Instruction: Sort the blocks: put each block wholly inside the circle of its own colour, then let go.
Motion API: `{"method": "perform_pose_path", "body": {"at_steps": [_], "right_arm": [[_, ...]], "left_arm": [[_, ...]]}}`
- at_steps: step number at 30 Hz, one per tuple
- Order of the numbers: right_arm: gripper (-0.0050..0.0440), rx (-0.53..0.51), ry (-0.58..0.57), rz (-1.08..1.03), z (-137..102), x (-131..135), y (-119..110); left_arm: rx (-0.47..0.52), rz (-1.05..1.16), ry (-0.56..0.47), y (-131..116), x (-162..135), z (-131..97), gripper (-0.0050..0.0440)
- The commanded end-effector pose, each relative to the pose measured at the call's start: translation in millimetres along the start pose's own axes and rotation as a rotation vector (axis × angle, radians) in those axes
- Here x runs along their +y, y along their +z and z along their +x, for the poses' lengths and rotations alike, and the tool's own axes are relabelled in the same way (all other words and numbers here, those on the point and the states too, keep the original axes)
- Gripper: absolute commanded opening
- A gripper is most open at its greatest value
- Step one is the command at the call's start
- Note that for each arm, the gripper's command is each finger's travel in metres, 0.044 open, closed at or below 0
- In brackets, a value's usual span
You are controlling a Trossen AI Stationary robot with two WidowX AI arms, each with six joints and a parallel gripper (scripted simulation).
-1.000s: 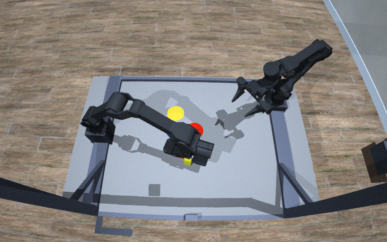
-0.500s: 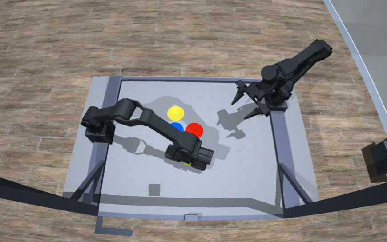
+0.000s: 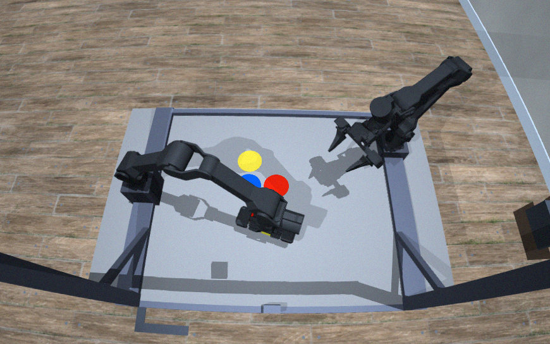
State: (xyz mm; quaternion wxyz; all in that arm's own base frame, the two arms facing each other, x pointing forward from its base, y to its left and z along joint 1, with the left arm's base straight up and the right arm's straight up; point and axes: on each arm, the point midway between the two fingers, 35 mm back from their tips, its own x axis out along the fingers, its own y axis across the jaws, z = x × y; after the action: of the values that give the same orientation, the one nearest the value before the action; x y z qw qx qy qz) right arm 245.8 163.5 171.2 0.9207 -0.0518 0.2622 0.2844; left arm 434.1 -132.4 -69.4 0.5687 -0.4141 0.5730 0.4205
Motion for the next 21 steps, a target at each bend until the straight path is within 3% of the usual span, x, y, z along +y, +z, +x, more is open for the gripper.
{"method": "perform_pose_path", "body": {"at_steps": [1,3,7,9,13,21], "right_arm": [[0.0400,-0.016,0.006,0.006,0,2,2],[0.0400,-0.019,0.005,0.006,0,2,1],[0.0400,-0.031,0.004,0.009,2,2,1],[0.0400,-0.057,0.003,0.011,1,2,6],[0.0400,-0.139,0.000,0.016,-6,-1,31],[0.0400,-0.187,-0.017,0.022,-12,-9,42]], "left_arm": [[0.002,-0.006,-0.056,0,-9,-24,0.0057],[0.002,-0.005,-0.062,0,-10,-29,0.0033],[0.002,-0.005,-0.076,0,-13,-58,0.0123],[0.002,-0.005,-0.076,0,-12,-71,0.0123],[0.002,-0.006,-0.076,0,-11,-76,0.0123],[0.003,-0.006,-0.075,-2,-11,-89,0.0123]]}}
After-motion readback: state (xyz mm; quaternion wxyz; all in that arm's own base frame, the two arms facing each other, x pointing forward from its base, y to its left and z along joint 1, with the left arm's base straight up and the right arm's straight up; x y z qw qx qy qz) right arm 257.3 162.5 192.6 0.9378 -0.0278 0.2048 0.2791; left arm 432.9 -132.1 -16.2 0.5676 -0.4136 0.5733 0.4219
